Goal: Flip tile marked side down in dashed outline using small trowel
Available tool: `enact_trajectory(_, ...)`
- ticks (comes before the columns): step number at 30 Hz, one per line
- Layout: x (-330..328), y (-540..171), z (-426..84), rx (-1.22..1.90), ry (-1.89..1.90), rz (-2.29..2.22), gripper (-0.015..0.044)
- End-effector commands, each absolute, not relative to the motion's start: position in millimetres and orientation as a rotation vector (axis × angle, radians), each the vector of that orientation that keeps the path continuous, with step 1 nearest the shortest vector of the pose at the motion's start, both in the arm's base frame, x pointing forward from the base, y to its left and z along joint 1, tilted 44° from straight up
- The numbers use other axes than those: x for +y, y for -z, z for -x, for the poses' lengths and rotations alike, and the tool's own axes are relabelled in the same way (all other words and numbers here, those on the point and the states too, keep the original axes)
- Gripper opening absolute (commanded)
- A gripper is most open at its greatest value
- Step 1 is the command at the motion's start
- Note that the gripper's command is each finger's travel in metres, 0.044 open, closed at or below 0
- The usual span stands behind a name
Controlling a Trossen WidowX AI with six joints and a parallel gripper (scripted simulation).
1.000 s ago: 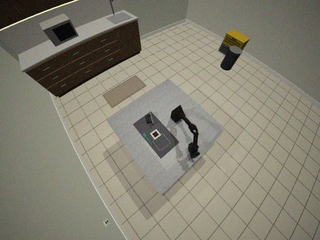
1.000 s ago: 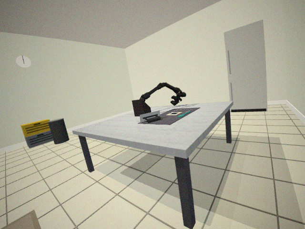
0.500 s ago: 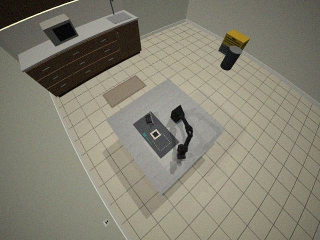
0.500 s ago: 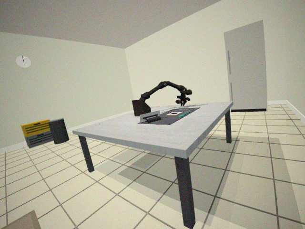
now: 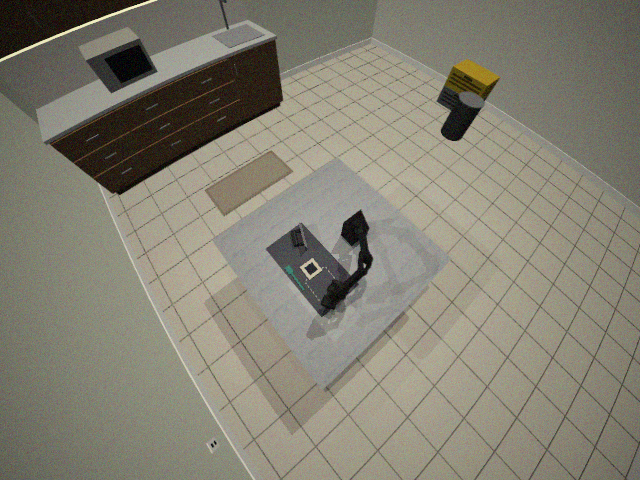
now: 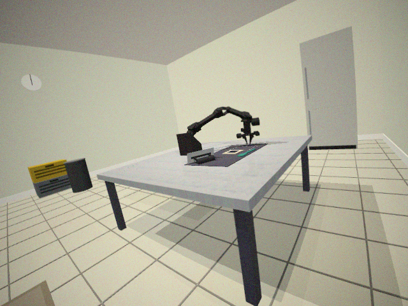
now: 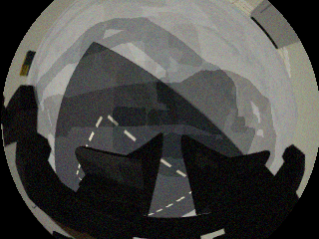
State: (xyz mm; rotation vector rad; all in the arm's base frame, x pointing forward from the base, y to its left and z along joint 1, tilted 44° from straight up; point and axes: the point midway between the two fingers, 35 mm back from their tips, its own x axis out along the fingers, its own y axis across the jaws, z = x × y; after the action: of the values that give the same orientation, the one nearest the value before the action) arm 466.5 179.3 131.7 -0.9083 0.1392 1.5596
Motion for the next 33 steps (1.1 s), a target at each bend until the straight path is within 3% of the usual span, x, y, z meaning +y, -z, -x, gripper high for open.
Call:
enact_trajectory(1, 133.4, -101.1, -477.5, 0.270, -1.502, 0.856, 0.0100)
enact_trajectory(13, -18.3, 2.7, -481.3, 0.596, -1.320, 0.629, 0.0100)
enact_trajectory(27, -174.6, 122.3, -395.7, 0.883, -1.099, 0.257, 0.0100)
enact_trajectory(33, -186.5, 133.8, -382.2, 0.905, -1.078, 0.214, 0.0100)
